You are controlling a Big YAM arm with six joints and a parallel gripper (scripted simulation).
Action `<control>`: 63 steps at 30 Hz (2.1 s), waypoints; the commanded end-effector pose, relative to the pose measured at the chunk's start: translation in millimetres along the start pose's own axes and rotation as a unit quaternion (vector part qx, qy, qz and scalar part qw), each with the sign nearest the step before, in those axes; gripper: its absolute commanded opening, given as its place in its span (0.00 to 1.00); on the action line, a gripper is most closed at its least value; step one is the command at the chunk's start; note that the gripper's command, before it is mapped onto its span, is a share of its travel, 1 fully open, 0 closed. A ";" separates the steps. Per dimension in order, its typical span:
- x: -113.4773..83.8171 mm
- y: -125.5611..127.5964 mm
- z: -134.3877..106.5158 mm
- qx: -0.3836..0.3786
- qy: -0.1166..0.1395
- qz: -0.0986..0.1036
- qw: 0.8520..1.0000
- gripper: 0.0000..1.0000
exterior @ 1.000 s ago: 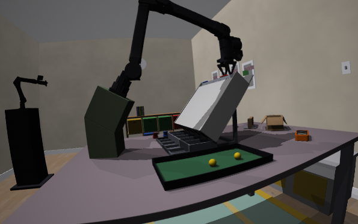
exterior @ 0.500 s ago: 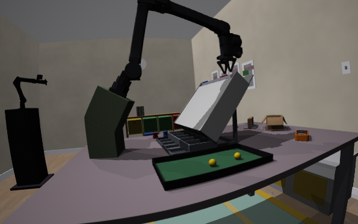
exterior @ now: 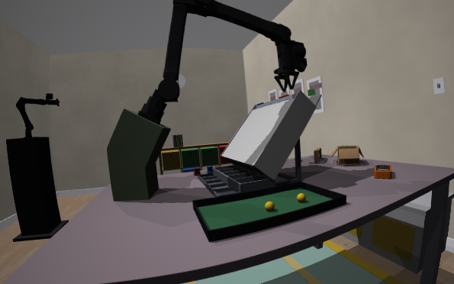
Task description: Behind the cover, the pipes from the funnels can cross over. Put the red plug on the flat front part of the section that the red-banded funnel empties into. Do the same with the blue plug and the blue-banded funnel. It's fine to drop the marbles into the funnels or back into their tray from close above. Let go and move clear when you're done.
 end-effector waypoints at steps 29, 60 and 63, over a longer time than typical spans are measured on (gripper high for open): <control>-5.8 -5.1 -155.7 0.000 -0.009 -0.002 1.000 0.56; 18.9 17.6 -208.2 0.002 -0.073 0.001 0.997 0.56; 29.2 24.9 -226.3 0.002 -0.097 0.002 0.995 0.56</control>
Point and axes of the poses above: the point where the finger pads meet when closed, its own x axis out along the fingers, its own y axis across the jaws, z = x × y, the point moved 5 cm from there along -x, back along the fingers, and after that the axes turned 1 degree about x, right-handed, at the moved point
